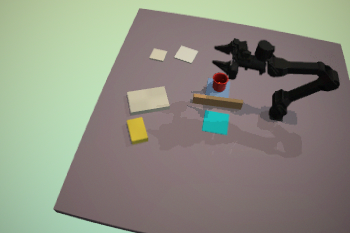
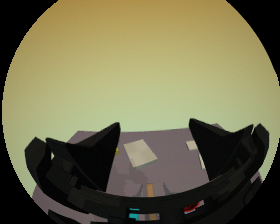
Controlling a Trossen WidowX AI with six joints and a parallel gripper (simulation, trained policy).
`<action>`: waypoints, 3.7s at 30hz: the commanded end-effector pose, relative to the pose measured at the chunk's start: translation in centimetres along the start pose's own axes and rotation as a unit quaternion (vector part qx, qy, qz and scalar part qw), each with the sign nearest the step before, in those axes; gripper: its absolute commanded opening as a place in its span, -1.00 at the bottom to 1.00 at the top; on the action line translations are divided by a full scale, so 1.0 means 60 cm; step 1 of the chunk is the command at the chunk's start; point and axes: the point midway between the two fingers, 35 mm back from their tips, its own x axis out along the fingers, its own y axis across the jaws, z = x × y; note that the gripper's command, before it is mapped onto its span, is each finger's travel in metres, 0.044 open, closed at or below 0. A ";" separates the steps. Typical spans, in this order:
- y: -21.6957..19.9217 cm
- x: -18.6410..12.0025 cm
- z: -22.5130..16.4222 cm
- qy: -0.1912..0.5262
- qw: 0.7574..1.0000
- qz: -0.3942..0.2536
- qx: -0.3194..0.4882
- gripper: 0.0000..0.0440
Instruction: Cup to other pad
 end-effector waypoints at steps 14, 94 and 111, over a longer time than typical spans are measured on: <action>-0.004 0.005 -0.029 0.070 0.997 -0.022 0.027 -0.83; -0.011 -0.024 -0.220 0.644 0.761 -0.072 0.019 -0.52; -0.067 -0.049 -0.280 0.716 0.695 -0.061 -0.021 -0.43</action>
